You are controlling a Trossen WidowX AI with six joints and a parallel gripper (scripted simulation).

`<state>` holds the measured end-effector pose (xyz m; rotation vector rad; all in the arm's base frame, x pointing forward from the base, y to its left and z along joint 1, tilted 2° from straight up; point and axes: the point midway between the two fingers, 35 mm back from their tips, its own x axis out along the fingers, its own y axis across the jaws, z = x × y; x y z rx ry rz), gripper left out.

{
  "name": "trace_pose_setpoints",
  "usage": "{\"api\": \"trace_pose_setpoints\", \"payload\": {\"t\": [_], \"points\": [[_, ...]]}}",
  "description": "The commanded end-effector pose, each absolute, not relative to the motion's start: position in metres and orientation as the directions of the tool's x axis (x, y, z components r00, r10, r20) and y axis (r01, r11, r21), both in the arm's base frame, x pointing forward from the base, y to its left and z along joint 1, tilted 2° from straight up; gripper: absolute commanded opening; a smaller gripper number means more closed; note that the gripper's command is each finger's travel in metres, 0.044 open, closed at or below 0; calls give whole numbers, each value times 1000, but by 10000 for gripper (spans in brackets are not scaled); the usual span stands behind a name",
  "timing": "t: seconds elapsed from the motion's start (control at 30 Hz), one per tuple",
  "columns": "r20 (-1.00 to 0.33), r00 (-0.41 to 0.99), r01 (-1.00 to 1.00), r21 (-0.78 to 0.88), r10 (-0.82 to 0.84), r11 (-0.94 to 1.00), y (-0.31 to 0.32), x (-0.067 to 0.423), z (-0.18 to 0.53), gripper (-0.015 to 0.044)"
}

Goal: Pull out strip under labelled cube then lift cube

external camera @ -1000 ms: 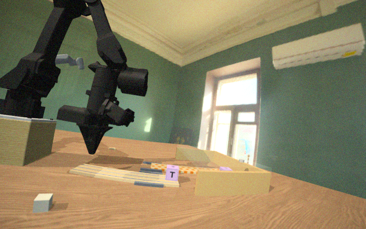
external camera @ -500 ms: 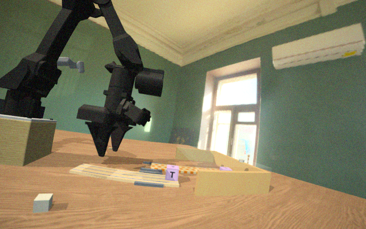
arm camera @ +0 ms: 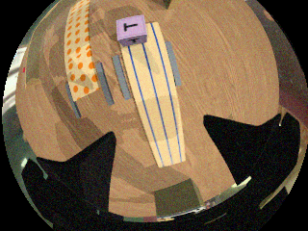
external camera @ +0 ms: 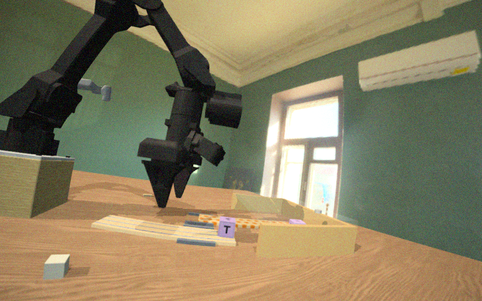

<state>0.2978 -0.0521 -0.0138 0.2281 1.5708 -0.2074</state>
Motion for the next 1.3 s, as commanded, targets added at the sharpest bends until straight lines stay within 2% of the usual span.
{"api": "trace_pose_setpoints", "payload": {"t": [0.0,0.93,1.17,1.27], "points": [[-1000,-9,279,8,11,960,-55,313,-12,440],[-1000,-2,279,9,10,960,-70,405,-2,440],[-1000,-2,279,9,10,960,-70,406,-11,256],[-1000,-2,279,9,10,960,-70,406,-16,250]]}}
